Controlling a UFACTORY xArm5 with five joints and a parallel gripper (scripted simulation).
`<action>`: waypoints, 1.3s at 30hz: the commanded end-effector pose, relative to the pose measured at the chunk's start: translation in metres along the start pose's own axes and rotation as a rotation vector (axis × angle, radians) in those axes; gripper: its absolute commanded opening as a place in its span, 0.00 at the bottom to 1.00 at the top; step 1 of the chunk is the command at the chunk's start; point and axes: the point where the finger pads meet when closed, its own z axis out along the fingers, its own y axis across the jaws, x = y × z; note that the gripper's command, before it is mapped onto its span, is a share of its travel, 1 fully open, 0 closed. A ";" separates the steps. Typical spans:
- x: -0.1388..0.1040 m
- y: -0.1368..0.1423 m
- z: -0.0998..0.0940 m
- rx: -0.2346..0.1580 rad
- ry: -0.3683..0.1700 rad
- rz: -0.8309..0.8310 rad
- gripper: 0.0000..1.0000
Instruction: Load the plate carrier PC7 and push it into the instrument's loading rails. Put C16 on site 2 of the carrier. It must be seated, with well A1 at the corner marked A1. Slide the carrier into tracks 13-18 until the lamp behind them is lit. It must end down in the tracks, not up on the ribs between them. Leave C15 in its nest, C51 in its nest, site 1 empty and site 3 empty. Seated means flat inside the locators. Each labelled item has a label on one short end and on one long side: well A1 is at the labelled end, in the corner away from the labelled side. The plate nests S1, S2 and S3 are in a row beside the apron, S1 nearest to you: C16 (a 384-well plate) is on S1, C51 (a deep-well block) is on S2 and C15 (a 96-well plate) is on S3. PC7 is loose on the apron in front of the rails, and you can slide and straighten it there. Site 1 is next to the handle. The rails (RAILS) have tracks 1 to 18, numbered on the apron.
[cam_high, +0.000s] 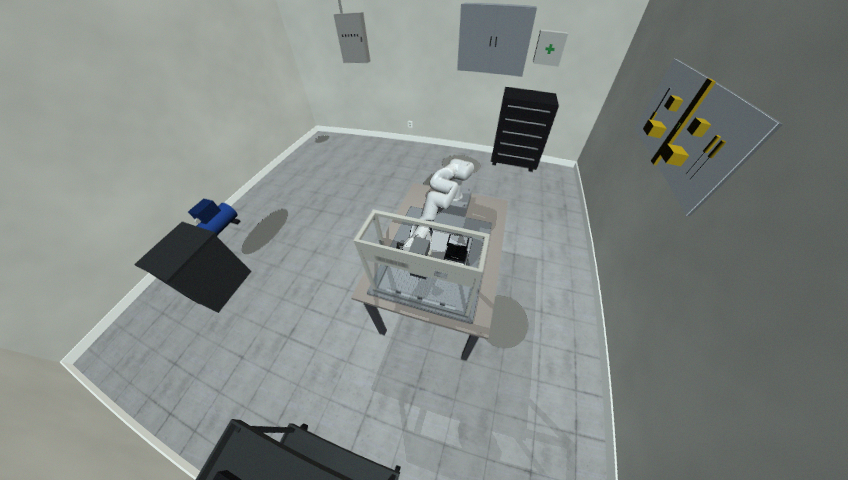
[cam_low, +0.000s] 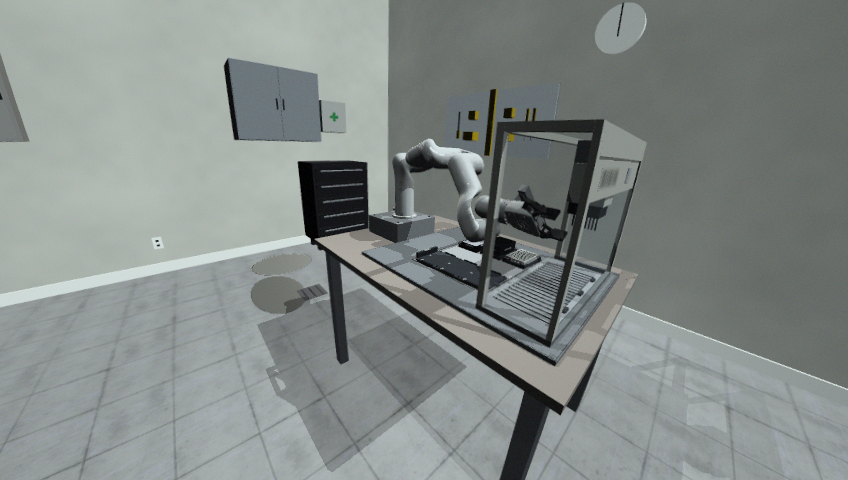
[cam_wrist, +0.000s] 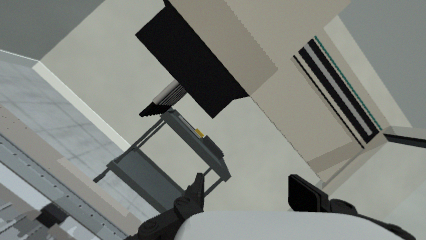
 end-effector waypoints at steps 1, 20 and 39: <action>0.019 0.013 0.012 0.058 -0.047 0.045 1.00; 0.070 0.030 -0.018 0.372 -0.409 0.276 1.00; 0.079 0.033 -0.040 0.427 -0.496 0.319 1.00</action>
